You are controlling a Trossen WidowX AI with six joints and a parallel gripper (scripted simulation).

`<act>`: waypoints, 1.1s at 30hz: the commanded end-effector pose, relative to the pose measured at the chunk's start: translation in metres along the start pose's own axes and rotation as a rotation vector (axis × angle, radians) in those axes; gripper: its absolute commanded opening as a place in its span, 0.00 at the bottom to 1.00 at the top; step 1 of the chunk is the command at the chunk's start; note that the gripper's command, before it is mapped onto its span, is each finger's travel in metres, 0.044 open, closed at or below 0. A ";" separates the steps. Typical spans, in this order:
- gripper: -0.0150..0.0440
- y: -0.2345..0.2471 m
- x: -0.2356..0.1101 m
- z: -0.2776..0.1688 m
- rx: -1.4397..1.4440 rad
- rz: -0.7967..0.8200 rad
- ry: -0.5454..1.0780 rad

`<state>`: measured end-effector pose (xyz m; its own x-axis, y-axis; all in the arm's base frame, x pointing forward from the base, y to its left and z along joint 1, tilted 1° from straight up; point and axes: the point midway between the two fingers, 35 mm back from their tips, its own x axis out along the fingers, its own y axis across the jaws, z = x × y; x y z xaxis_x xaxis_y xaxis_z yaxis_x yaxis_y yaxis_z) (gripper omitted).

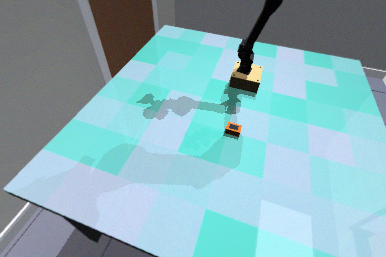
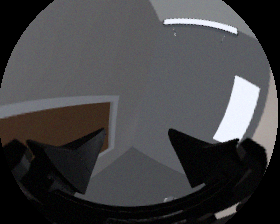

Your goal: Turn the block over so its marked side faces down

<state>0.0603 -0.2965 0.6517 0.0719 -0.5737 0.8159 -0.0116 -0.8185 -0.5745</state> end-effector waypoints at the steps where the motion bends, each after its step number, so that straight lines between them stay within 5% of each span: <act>1: 1.00 0.050 -0.006 0.049 0.194 0.171 -0.101; 15: 1.00 0.137 -0.095 0.239 0.725 0.768 -0.396; 33: 1.00 0.128 -0.343 0.414 0.947 1.726 -0.563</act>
<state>0.4300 -0.2308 0.3120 0.8115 -0.4550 -0.3667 0.1027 0.7288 -0.6769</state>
